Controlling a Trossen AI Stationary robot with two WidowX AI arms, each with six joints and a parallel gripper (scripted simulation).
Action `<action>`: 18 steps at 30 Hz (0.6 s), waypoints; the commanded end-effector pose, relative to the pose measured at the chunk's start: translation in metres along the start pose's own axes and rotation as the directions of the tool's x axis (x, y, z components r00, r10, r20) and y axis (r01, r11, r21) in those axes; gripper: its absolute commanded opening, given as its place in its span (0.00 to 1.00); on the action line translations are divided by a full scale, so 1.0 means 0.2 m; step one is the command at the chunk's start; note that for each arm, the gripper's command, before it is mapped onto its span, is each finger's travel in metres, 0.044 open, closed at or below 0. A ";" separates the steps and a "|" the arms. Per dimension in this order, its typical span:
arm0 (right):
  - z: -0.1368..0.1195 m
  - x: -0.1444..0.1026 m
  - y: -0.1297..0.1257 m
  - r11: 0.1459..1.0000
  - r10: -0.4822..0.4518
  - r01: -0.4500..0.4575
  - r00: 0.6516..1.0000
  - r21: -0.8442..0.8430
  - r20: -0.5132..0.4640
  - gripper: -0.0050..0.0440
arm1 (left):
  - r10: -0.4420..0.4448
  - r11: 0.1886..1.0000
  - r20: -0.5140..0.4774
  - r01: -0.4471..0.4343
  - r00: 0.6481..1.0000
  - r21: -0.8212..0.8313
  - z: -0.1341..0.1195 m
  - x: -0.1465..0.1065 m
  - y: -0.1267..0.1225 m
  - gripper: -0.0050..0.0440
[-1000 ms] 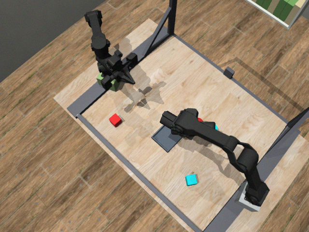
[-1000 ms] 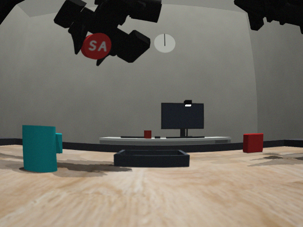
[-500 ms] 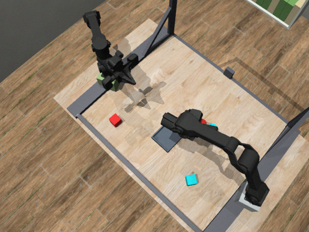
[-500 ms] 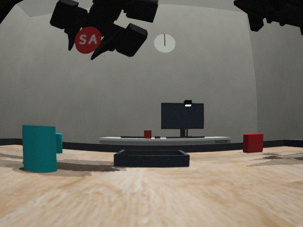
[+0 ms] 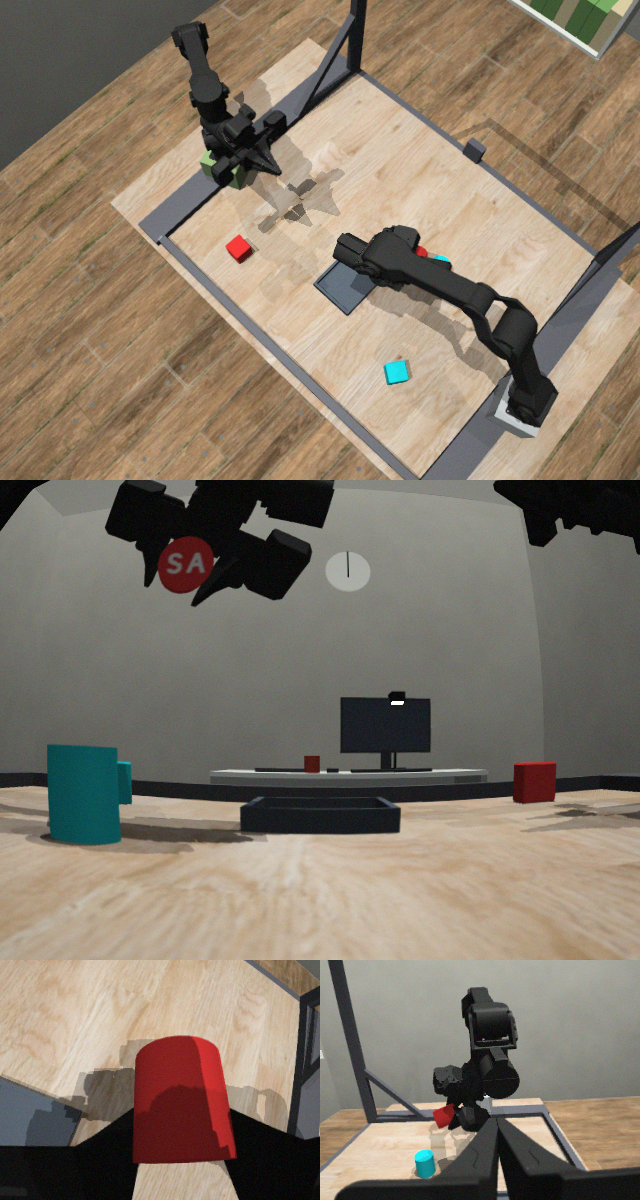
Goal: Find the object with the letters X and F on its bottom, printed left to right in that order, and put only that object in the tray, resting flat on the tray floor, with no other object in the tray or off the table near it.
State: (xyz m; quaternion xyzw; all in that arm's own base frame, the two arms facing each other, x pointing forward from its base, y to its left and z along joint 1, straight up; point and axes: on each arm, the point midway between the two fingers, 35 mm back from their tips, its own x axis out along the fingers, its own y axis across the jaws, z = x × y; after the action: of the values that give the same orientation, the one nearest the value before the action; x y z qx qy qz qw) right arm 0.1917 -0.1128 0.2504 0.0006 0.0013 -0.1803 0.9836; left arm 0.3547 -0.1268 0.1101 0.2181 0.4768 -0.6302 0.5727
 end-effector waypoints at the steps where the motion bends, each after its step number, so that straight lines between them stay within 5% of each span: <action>1: 0.03 0.00 0.00 1.000 -0.001 0.001 1.000 -0.006 0.012 0.00 | 0.032 0.999 0.017 -0.032 0.999 0.026 0.03 -0.06 -0.03 0.42; 18: 0.09 -0.02 -0.02 1.000 0.000 0.000 1.000 -0.008 0.014 0.00 | 0.025 1.000 0.011 -0.025 1.000 0.018 0.03 -0.05 -0.01 0.42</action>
State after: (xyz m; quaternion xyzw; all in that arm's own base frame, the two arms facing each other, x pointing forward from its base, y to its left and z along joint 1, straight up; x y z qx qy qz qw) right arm 0.1905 -0.1135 0.2513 0.0026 0.0036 -0.1804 0.9836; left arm 0.3547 -0.1268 0.1101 0.2181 0.4768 -0.6302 0.5727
